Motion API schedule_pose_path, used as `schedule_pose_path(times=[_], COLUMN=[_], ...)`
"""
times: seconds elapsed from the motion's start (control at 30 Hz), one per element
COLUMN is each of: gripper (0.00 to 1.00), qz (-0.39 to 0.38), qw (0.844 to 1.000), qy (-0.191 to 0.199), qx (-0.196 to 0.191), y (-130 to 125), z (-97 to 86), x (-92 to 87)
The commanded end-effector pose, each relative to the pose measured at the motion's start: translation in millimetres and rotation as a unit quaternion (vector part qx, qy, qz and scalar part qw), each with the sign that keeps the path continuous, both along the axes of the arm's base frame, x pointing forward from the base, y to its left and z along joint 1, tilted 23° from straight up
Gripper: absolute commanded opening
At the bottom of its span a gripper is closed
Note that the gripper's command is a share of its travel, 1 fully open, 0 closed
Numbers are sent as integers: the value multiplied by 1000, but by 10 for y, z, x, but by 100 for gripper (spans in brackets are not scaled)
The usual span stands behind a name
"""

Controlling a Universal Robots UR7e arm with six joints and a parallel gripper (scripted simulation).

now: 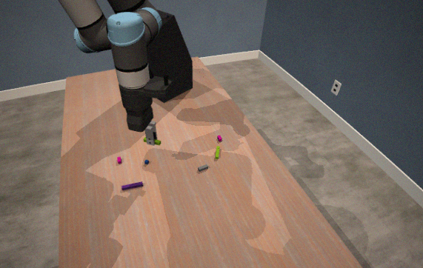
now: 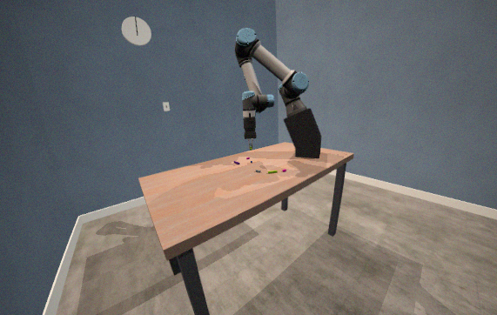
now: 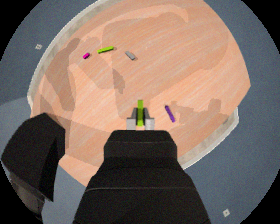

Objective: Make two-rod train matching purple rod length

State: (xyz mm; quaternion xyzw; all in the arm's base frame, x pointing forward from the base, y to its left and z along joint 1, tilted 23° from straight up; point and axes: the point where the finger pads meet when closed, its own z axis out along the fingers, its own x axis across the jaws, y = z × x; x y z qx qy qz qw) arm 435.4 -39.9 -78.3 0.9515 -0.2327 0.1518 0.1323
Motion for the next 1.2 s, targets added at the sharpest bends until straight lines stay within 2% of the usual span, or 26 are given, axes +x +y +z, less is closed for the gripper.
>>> schedule_pose_path(times=[0.0, 0.23, 0.63, 0.7, 0.93, 1.17], gripper=[24, 24, 24, 24, 24, 24], qz=[-1, -1, -1, -1, -1, -1], qw=[1000, 1000, 1000, 1000, 1000, 1000], qy=[0, 0, 0, 0, 0, 0], qx=[1, 1, 1, 1, 1, 1], y=[-30, -71, -219, -219, -277, -291], z=[-60, -178, -602, -602, -771, -807], x=[23, 54, 165, 165, 210, 219])
